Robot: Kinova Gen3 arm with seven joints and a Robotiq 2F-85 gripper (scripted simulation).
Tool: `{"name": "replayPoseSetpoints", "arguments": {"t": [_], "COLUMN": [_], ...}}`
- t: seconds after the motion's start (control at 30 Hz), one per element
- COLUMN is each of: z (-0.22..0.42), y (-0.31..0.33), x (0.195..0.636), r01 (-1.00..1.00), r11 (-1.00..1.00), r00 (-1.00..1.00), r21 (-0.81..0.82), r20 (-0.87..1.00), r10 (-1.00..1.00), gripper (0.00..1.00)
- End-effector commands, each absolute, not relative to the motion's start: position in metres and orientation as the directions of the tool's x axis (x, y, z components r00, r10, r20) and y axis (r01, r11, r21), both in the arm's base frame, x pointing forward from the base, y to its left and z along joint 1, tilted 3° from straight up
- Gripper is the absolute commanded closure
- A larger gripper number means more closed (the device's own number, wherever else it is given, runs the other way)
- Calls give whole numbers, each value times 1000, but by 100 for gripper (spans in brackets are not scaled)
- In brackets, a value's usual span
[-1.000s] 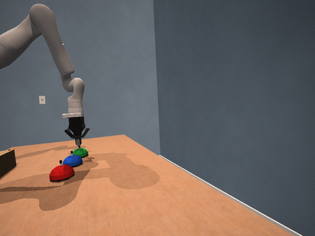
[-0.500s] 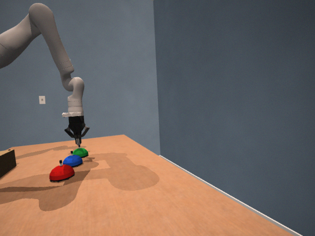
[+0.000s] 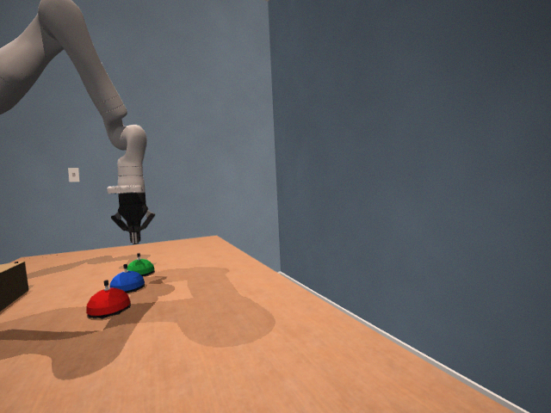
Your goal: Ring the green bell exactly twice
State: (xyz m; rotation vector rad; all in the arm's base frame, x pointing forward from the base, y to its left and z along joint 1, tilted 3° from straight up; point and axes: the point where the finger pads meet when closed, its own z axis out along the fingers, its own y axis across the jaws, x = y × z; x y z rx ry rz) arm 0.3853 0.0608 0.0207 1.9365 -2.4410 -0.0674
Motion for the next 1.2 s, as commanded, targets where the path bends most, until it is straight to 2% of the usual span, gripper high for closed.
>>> {"name": "replayPoseSetpoints", "arguments": {"t": [0.0,1.17], "z": [34,53], "y": [58,59], "x": [390,391], "r01": [-973,-973], "r11": [229,228], "r00": [-229,-228], "r21": [40,37], "r20": [-9,-14], "r10": [-973,-973], "gripper": [100,100]}}
